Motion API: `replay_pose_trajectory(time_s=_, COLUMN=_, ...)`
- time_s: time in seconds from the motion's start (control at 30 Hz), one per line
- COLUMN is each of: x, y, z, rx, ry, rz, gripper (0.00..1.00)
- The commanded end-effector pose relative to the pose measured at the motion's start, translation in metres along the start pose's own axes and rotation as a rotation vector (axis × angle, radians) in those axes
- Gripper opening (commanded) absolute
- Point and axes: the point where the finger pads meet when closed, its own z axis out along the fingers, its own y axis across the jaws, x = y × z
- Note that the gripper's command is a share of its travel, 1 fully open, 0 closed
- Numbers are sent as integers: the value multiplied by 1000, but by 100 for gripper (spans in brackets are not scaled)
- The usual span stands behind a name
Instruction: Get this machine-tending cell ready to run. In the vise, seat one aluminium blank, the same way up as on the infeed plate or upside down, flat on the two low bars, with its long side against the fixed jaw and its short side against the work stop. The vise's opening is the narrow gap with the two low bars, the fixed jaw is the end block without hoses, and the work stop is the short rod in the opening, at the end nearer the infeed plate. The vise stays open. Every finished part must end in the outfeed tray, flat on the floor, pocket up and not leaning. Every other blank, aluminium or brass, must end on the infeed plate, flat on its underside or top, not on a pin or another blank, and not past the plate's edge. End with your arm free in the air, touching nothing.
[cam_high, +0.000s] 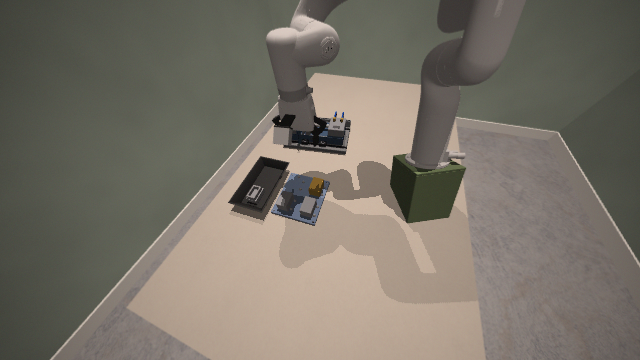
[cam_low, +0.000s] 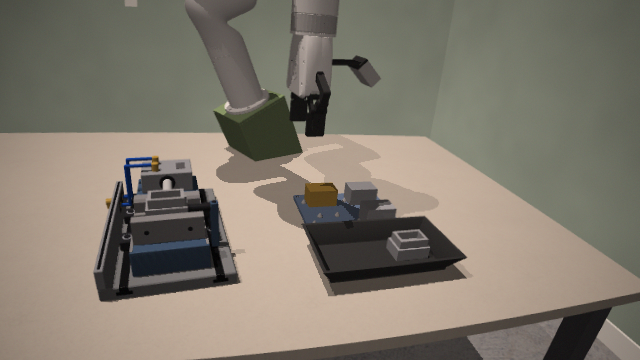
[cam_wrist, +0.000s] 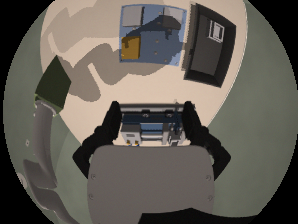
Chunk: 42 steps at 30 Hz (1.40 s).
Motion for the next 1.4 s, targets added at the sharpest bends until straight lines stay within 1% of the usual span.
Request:
replay_pose_trajectory(time_s=0.0, x=17, y=-3, z=-4, rx=-14, ry=-4, rz=-14, gripper=100)
replay_pose_trajectory(time_s=0.13, x=17, y=-3, z=-4, rx=-14, ry=-4, rz=-14, gripper=100)
replay_pose_trajectory(time_s=0.17, x=17, y=-3, z=-4, rx=-14, ry=-4, rz=-14, gripper=0)
replay_pose_trajectory(time_s=1.37, x=17, y=-3, z=-4, rx=-14, ry=-4, rz=-14, gripper=0)
